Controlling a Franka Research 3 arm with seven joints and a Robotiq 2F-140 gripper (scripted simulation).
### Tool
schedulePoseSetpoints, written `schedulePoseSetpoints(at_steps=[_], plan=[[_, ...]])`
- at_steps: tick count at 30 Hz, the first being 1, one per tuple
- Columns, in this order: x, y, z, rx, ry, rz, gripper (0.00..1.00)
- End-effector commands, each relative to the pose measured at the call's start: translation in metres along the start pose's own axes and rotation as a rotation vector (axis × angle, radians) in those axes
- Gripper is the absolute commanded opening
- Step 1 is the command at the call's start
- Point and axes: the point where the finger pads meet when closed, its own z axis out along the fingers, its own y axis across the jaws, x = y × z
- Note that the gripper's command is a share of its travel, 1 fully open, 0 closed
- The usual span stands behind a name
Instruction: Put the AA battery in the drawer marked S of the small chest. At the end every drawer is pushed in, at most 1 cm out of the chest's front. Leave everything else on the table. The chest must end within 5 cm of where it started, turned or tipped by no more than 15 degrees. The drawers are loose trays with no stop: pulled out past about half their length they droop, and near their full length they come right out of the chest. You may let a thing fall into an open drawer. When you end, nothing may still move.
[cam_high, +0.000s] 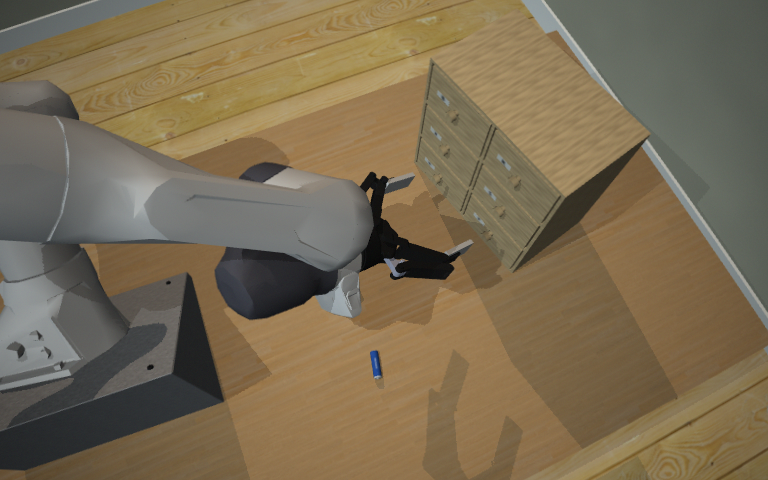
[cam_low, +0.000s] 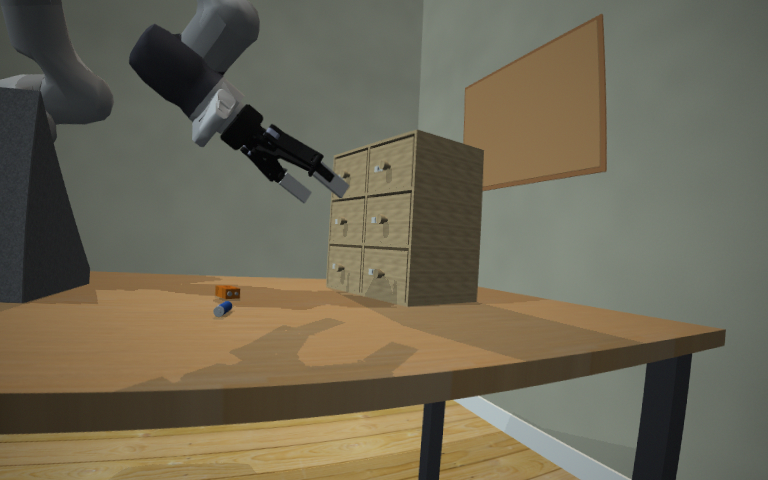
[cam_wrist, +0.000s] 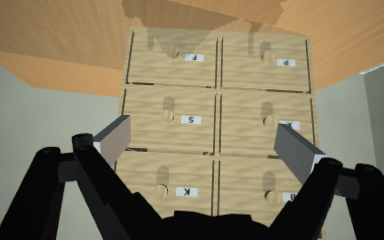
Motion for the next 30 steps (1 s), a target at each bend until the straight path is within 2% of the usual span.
schedulePoseSetpoints(at_steps=[1,30], plan=[[-0.0005,-0.0019,-0.0008,0.004,-0.002,-0.001,1.00],[-0.0002,-0.0032,-0.0045,0.004,0.022,-0.001,1.00]])
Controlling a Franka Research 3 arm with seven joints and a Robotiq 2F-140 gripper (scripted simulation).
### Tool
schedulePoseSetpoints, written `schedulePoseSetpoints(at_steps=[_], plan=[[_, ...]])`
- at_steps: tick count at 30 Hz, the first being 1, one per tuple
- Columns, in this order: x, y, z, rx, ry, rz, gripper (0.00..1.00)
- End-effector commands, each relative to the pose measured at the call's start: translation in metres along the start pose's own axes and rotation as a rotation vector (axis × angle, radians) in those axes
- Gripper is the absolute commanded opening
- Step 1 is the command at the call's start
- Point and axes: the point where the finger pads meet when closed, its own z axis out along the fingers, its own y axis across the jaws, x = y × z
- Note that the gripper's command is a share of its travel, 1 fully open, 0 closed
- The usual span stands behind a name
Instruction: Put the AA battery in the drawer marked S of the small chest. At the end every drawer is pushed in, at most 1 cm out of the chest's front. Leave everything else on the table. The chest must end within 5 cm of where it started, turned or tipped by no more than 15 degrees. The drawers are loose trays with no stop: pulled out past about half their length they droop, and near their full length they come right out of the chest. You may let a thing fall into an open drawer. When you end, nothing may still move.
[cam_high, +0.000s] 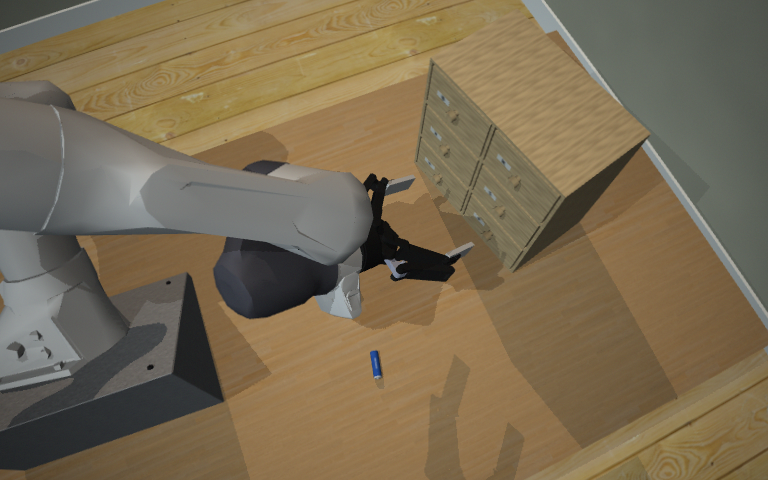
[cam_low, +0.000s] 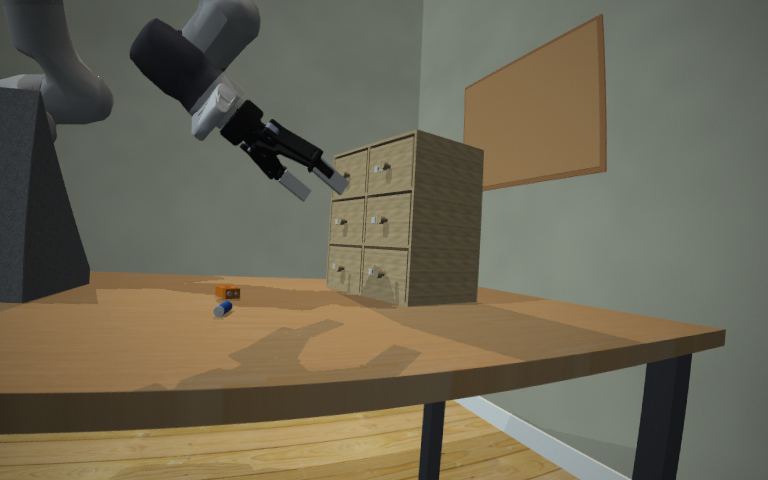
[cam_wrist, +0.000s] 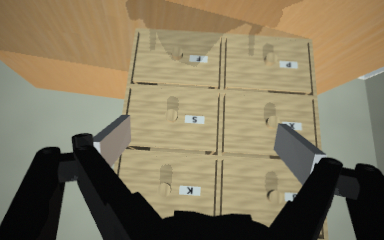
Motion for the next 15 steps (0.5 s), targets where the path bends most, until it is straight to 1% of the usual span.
schedulePoseSetpoints(at_steps=[1,2,15], plan=[[0.0013,0.0015,0.0005,-0.004,0.004,0.009,1.00],[0.0013,0.0012,-0.0010,-0.004,0.014,0.009,1.00],[0.0013,0.0012,-0.0010,-0.004,0.014,0.009,1.00]])
